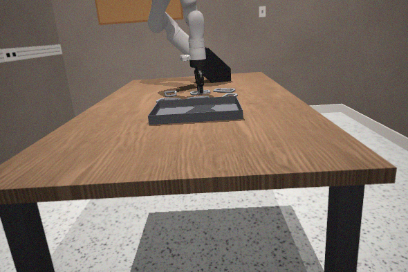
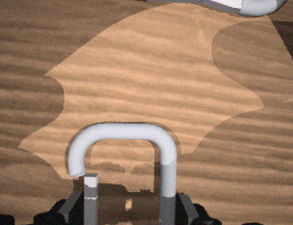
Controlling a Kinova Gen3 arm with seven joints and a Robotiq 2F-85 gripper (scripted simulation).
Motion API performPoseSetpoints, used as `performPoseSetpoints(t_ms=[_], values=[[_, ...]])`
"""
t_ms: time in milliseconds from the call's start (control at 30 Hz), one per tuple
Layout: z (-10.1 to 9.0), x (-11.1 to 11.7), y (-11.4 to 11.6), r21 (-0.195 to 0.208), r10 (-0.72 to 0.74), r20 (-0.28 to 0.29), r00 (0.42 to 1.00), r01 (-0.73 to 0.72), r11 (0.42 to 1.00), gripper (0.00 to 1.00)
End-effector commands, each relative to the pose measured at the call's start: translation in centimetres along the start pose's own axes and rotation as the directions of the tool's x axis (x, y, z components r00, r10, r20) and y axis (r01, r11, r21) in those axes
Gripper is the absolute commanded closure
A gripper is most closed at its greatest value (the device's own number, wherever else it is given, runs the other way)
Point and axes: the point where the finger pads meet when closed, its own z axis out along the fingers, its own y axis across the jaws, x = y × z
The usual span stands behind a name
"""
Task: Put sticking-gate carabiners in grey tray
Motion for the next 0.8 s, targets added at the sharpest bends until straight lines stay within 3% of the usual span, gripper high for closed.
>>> performPoseSetpoints(t_ms=[0,767], values=[[-0.03,-0.03,-0.04,0.001,0.0,0.001,1.0,0.0,1.0,0.43],[-0.04,-0.03,-0.04,0.001,0.0,0.001,1.0,0.0,1.0,0.45]])
